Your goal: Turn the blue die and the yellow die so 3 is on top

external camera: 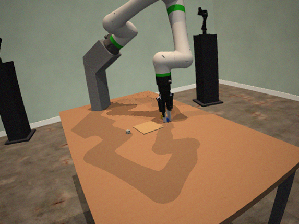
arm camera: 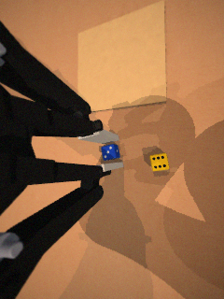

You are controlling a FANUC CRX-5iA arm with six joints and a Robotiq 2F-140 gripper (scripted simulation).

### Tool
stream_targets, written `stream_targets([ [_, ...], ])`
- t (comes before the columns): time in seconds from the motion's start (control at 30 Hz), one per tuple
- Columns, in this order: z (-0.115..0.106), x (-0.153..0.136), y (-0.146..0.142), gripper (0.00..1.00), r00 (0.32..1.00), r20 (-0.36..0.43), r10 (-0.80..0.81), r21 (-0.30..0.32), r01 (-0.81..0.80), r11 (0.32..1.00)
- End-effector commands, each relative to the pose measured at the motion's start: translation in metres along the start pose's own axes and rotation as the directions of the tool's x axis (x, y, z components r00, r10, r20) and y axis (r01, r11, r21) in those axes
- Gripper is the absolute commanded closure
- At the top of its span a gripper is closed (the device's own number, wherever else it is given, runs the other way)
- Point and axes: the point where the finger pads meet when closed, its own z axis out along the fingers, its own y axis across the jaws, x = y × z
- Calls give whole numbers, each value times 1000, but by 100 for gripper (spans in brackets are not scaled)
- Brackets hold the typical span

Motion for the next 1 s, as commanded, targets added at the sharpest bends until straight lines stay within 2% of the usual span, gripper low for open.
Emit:
stream_targets([
  [0.0,0,0,0,79,1000,0,0,0,0,1000],
  [0.67,0,0,0,79,1000,0,0,0,0,1000],
  [0.7,0,0,0,91,1000,0,0,0,0,1000],
  [0.97,0,0,0,91,1000,0,0,0,0,1000],
])
